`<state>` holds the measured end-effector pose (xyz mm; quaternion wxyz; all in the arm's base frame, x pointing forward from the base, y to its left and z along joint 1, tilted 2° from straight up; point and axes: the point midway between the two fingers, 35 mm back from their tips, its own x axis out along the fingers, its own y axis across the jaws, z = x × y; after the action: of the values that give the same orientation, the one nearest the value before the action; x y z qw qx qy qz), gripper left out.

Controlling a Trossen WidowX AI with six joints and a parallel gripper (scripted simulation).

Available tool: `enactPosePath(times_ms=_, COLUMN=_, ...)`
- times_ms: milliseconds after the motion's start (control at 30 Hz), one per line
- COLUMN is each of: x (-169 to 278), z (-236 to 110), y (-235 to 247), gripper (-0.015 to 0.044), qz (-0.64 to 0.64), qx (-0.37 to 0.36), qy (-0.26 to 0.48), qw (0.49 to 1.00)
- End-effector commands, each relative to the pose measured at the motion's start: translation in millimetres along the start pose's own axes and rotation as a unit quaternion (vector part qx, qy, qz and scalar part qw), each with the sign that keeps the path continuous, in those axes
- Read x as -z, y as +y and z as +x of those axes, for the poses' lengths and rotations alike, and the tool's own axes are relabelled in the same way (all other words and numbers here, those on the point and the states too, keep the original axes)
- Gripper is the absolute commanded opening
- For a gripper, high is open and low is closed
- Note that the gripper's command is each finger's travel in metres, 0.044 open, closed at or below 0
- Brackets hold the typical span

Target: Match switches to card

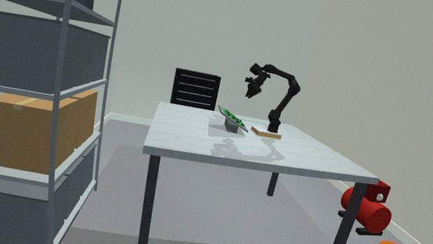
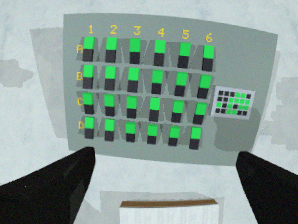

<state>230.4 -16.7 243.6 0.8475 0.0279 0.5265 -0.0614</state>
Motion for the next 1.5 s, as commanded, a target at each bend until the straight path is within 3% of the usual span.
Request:
enactPosePath(times_ms=0, x=-1.7, z=1.7, y=0.5, gripper=0.0374, qz=0.001, qx=0.000, qy=0.000, qw=1.000)
enactPosePath(times_ms=267, x=-63.1, z=89.3, y=34.5, gripper=0.0164, qz=0.023, qx=0.013, qy=0.000, qw=1.000)
enactPosePath(times_ms=467, x=-66.9, z=97.9, y=38.2, gripper=0.0006, qz=0.025, qx=0.014, qy=0.000, qw=1.000)
enactPosePath(times_ms=633, x=-68.0, z=132.6, y=37.2, gripper=0.0000, qz=0.026, qx=0.014, qy=0.012, qw=1.000)
enactPosePath(times_ms=1467, x=-68.0, z=156.4, y=36.5, gripper=0.0000, qz=0.026, qx=0.014, qy=0.011, qw=1.000)
